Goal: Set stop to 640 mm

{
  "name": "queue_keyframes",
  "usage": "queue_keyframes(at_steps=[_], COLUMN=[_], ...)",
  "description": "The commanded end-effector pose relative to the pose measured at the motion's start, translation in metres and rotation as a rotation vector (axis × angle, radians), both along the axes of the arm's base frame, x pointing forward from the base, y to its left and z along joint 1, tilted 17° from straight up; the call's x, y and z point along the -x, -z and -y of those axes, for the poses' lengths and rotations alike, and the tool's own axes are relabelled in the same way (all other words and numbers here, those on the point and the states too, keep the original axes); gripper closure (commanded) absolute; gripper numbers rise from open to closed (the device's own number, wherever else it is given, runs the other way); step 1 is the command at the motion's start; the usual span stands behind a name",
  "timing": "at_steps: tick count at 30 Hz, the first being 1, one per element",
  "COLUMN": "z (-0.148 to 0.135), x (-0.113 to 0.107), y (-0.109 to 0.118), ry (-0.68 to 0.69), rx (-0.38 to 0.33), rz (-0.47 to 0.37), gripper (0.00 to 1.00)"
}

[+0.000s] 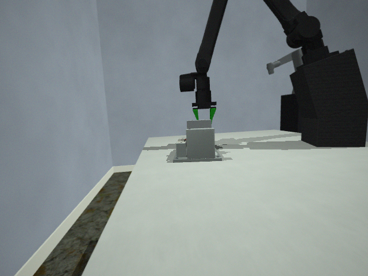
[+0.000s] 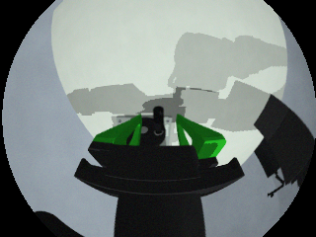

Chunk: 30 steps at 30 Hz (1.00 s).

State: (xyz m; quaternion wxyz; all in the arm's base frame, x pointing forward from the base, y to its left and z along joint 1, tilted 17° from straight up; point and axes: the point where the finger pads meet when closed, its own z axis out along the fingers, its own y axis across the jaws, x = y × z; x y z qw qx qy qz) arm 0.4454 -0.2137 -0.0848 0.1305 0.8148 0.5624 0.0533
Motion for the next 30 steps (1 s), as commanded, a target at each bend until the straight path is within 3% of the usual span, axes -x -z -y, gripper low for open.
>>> queue_keyframes(at_steps=[1, 11, 25, 26, 30], z=[0.014, 0.012, 0.013, 0.013, 0.011], x=[-0.013, -0.010, -0.013, -0.013, -0.010], y=[0.002, 0.017, 0.011, 0.011, 0.013], ry=[0.004, 0.003, 0.003, 0.003, 0.012], rx=[0.017, 0.011, 0.017, 0.017, 0.011], rz=[0.032, 0.021, 0.034, 0.034, 0.026], gripper=[0.47, 0.47, 0.47, 0.94, 0.94])
